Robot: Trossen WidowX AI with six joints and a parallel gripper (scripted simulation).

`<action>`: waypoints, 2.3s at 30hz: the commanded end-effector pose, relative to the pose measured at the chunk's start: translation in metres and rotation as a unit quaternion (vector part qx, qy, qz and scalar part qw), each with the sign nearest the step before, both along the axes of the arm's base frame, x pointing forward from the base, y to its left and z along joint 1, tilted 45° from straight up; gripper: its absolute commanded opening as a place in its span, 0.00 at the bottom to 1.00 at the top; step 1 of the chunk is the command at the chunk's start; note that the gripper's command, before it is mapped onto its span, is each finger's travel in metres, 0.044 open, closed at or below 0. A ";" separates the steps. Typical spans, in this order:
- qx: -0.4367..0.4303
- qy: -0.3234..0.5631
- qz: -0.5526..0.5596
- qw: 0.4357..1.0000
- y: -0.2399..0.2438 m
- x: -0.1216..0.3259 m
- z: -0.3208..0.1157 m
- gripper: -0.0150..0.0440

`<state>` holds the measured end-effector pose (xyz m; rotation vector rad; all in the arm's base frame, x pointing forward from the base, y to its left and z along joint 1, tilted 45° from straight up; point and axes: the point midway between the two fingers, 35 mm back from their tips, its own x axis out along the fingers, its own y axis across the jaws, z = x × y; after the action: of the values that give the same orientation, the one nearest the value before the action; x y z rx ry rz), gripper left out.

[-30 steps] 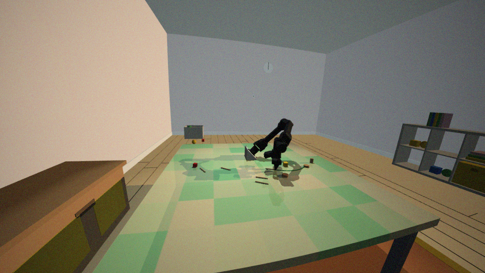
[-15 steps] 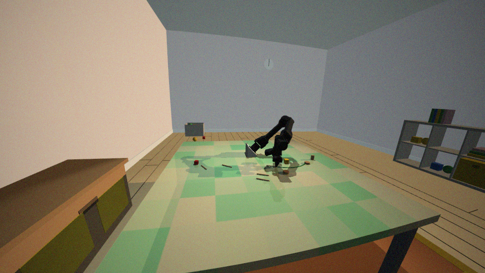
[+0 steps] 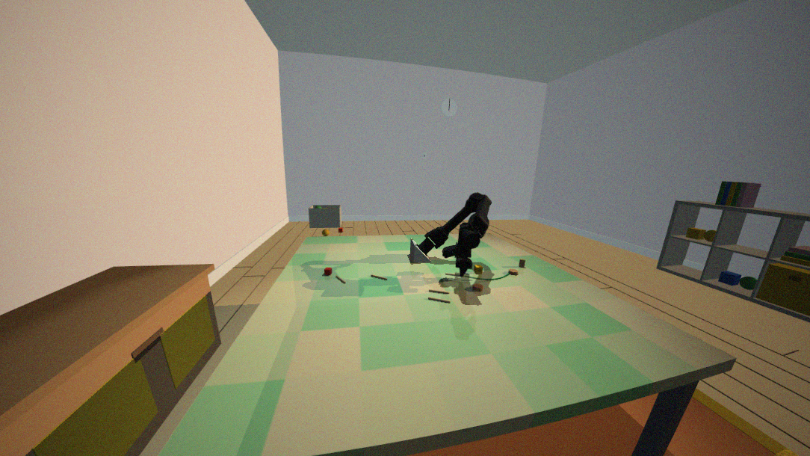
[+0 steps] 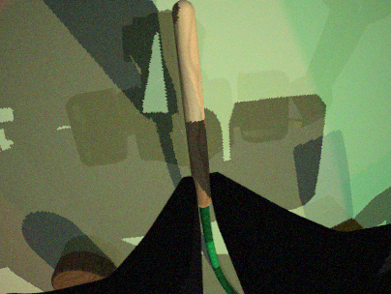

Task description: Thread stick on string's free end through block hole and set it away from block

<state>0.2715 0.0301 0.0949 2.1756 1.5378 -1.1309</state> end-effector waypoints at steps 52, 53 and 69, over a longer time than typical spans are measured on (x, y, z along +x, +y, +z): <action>-0.025 -0.112 0.115 0.987 -0.027 0.000 0.037 0.25; -0.028 -0.125 0.128 0.983 -0.027 0.001 0.038 0.25; -0.071 -0.324 0.335 0.882 -0.019 0.014 0.049 0.25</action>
<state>0.2829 0.0088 0.1418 1.5600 1.5966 -0.3383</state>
